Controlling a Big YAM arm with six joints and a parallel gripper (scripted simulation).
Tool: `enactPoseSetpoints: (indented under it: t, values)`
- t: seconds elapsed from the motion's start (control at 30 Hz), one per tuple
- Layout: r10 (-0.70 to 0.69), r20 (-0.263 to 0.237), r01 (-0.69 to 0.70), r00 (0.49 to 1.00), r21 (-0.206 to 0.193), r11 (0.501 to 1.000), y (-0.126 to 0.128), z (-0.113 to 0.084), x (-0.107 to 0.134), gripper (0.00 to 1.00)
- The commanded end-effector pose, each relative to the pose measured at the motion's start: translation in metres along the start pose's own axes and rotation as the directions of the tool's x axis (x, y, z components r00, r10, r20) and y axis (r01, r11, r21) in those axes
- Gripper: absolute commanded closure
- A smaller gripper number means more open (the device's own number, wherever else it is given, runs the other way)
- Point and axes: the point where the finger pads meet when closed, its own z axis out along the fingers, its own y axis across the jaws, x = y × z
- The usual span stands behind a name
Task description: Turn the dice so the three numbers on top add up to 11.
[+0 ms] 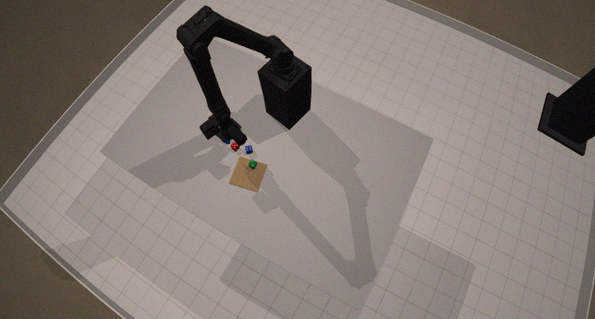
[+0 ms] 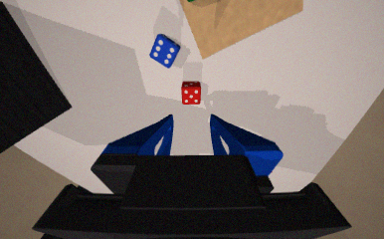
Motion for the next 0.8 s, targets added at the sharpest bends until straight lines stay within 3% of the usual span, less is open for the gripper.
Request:
enactPoseSetpoints:
  t: [0.0, 0.33, 0.77]
  values:
    - [-0.014, 0.004, 0.014, 1.0, 0.002, 1.0, 0.001, 0.004, -0.003, 0.55]
    - [-0.014, 0.002, 0.014, 1.0, 0.019, 1.0, -0.006, 0.003, -0.002, 0.55]
    - [-0.012, 0.003, 0.012, 1.0, 0.009, 1.0, -0.003, 0.024, -0.001, 0.55]
